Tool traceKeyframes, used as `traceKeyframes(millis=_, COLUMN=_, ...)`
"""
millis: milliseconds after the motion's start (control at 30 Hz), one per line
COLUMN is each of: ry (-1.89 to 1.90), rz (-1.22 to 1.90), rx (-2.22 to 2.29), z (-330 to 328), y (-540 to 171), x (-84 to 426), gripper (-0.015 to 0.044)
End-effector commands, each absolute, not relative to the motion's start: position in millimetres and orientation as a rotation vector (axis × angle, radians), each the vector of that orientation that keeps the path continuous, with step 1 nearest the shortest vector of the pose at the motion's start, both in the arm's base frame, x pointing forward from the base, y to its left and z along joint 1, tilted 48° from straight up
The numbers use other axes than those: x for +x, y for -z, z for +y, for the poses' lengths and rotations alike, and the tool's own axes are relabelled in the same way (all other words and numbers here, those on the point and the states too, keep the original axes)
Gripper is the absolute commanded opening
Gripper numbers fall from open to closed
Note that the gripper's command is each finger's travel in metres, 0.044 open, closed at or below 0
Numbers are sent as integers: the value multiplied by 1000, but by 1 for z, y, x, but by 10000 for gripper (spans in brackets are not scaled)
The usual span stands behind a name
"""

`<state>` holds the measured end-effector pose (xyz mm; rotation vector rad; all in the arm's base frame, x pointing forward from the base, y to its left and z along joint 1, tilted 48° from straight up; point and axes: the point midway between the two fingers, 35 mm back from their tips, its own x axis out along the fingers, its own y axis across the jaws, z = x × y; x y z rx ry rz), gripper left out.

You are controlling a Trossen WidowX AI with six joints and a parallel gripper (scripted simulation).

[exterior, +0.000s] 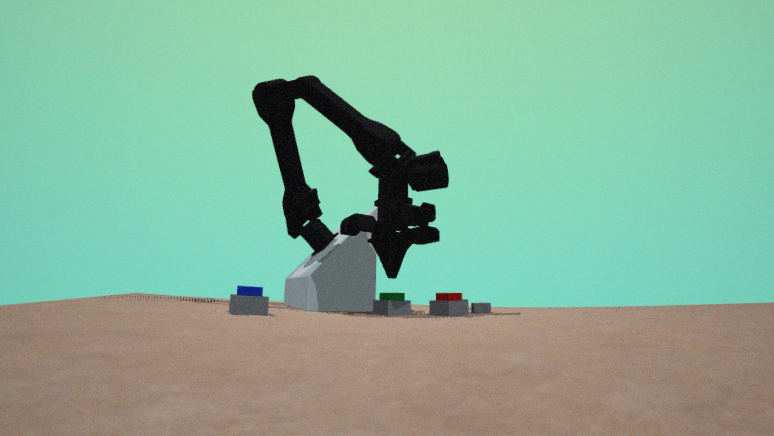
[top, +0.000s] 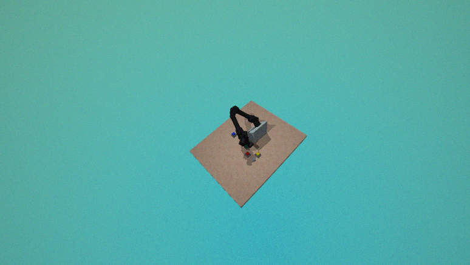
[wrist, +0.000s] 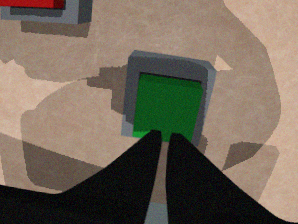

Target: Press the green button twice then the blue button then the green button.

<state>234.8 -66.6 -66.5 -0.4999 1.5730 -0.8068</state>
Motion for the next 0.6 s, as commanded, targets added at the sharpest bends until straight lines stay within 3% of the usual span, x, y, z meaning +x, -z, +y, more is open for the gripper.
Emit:
traceKeyframes(millis=0, ry=806, rz=1570, rx=-506, z=-71, y=70, x=235, gripper=20)
traceKeyframes(millis=567, ry=808, rz=1570, rx=-507, z=-90, y=88, x=230, gripper=20)
